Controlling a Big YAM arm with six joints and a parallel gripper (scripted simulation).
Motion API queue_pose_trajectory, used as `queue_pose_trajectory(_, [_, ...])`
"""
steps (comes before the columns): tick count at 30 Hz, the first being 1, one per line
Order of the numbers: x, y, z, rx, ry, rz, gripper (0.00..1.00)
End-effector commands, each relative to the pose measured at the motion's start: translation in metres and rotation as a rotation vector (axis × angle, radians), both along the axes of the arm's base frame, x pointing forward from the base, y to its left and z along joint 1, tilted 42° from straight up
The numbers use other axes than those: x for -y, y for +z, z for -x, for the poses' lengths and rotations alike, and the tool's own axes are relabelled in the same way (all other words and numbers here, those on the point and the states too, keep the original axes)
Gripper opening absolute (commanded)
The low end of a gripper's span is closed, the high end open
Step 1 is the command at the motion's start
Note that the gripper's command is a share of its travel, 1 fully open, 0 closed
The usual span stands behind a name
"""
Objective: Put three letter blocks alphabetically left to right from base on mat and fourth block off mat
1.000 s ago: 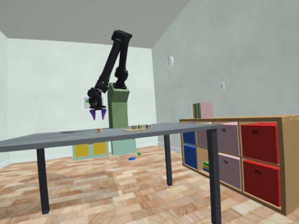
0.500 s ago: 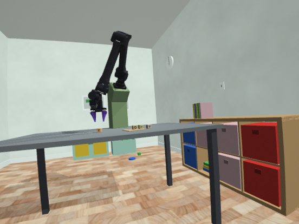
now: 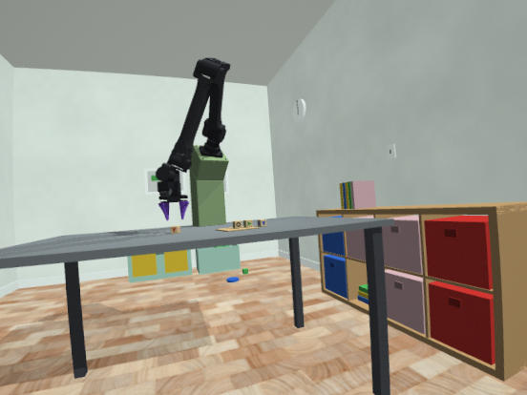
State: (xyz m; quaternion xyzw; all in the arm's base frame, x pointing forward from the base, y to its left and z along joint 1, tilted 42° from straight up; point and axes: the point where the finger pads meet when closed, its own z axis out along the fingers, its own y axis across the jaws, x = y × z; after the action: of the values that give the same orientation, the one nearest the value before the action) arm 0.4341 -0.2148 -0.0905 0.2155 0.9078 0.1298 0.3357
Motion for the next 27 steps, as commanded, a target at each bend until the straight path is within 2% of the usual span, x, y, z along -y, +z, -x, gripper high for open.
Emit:
queue_pose_trajectory(1, [-0.002,-0.003,-0.007,0.007,-0.003,-0.003,0.64])
queue_pose_trajectory(3, [0.004,-0.004,-0.005,0.008,-0.017,-0.003,0.64])
queue_pose_trajectory(9, [-0.002,-0.009,-0.013,0.007,-0.003,-0.003,0.64])
queue_pose_trajectory(27, [0.001,-0.013,-0.014,0.006,-0.011,-0.003,0.64])
